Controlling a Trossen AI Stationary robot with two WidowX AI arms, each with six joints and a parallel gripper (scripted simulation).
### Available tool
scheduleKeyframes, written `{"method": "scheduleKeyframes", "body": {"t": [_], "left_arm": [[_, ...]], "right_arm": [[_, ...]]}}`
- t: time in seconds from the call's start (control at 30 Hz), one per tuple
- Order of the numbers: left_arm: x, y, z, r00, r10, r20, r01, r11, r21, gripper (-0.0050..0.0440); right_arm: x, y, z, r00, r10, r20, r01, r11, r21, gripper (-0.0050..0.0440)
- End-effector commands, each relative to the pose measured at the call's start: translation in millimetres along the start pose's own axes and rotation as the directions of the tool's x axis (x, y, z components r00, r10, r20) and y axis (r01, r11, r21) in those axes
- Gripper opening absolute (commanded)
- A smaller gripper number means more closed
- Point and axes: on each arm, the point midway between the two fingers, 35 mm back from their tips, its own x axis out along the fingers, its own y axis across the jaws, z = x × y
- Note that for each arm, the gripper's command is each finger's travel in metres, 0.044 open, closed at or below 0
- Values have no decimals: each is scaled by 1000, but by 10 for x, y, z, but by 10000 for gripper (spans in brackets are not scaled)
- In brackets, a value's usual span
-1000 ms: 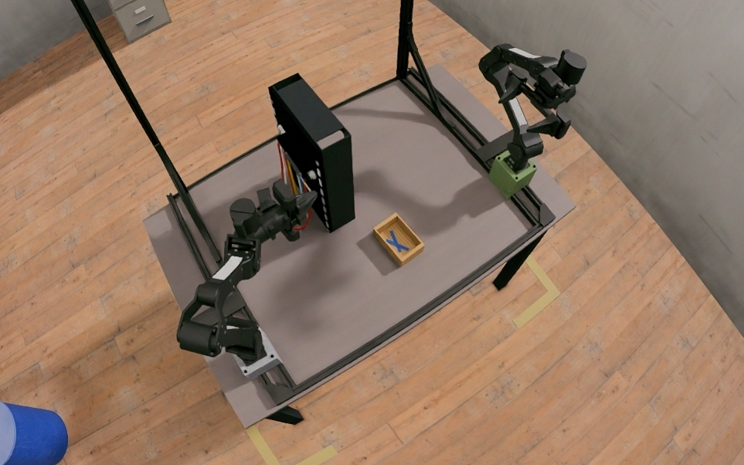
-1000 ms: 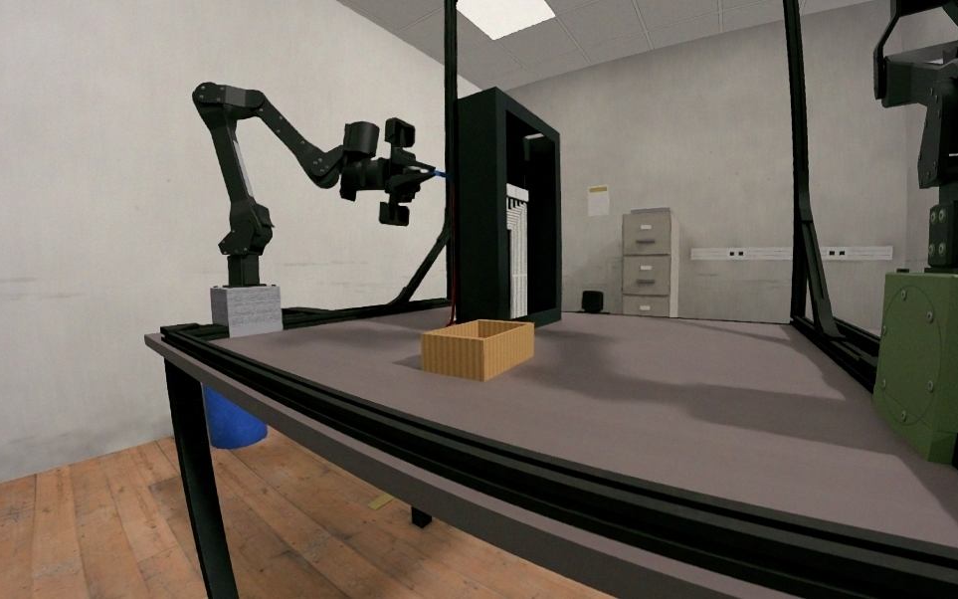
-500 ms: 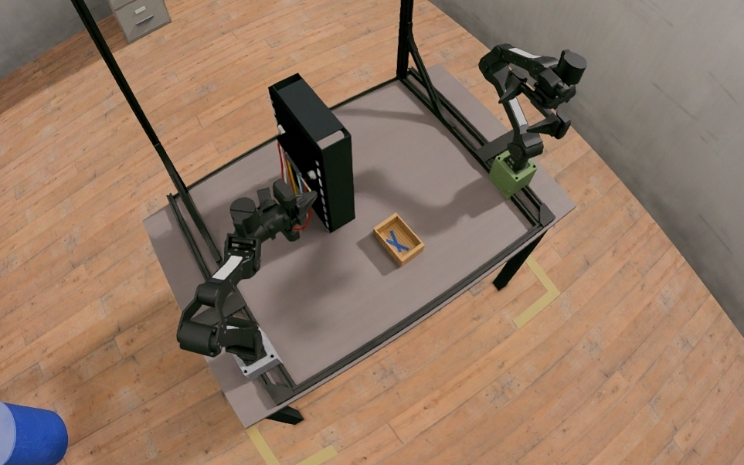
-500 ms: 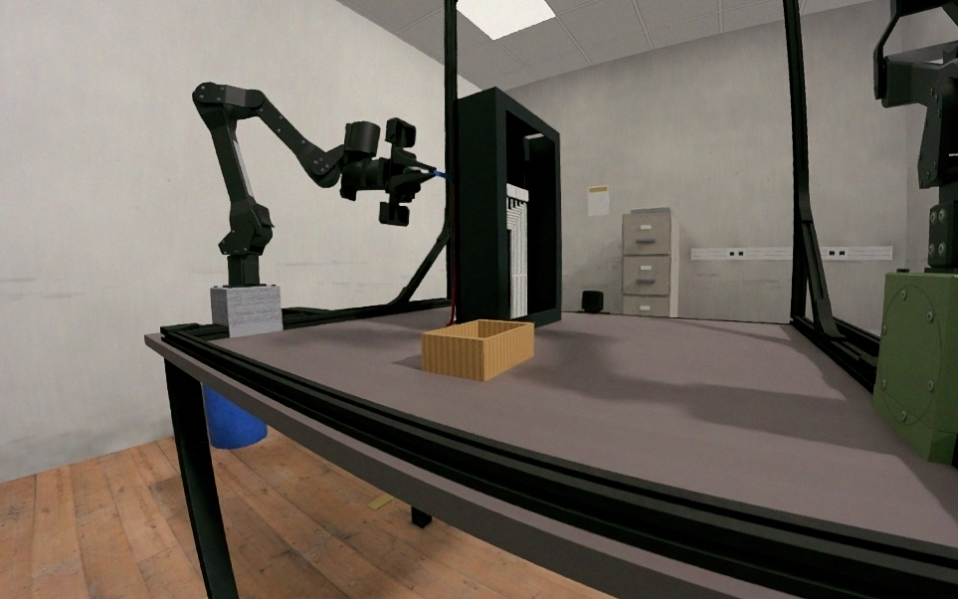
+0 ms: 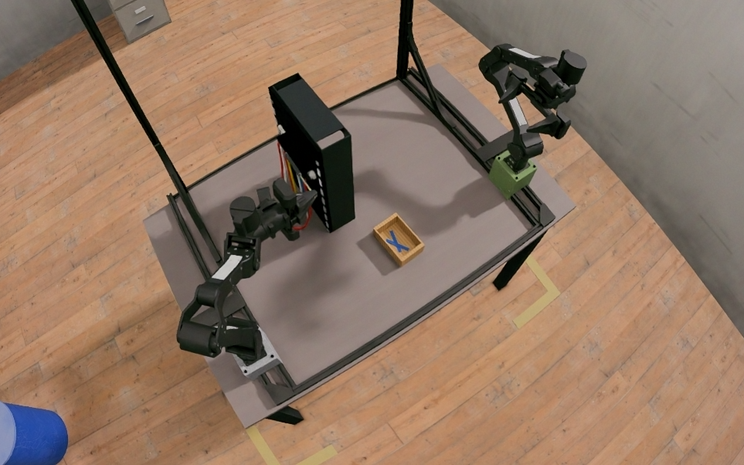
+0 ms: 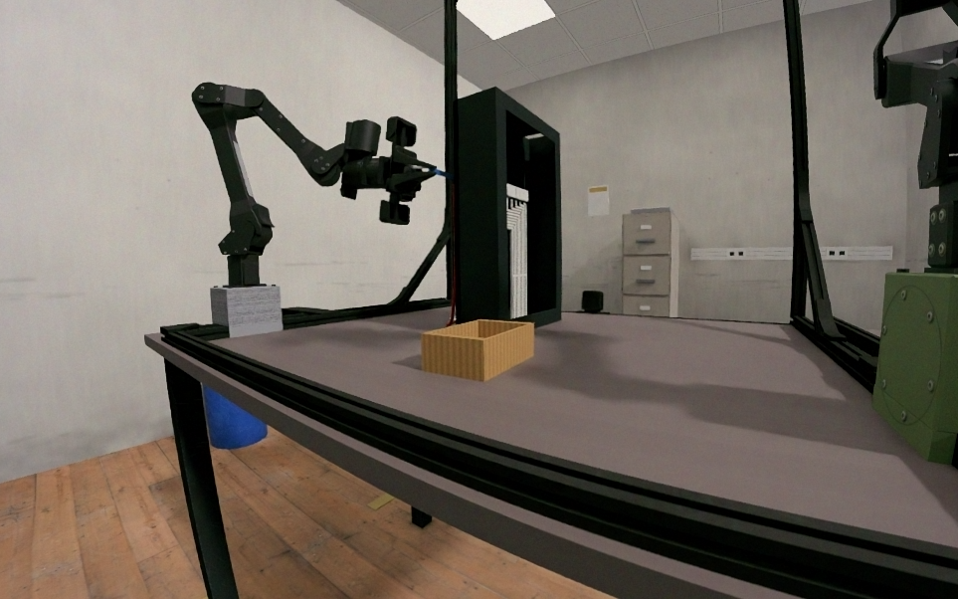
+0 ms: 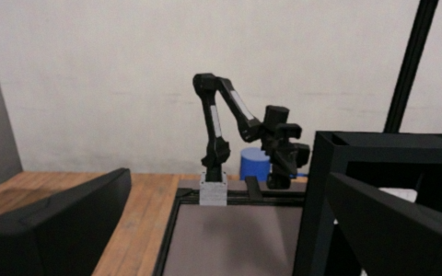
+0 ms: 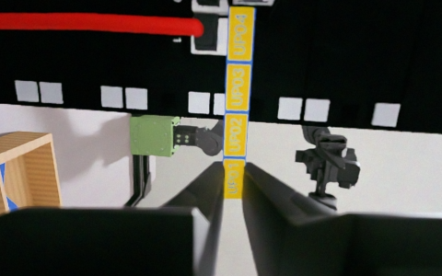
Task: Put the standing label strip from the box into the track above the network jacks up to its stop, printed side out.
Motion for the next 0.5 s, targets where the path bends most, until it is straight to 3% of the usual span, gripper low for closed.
{"method": "scheduleKeyframes", "body": {"t": [0.0, 0.47], "left_arm": [[-1, -5, 28, 1000, 0, 1, 0, 1000, 6, 440], [-1, -5, 28, 1000, 0, 1, 0, 1000, 6, 440]], "right_arm": [[-8, -172, 23, 999, -33, 3, 33, 999, 30, -50], [-11, -196, 35, 999, -33, 3, 33, 999, 30, -50]]}}
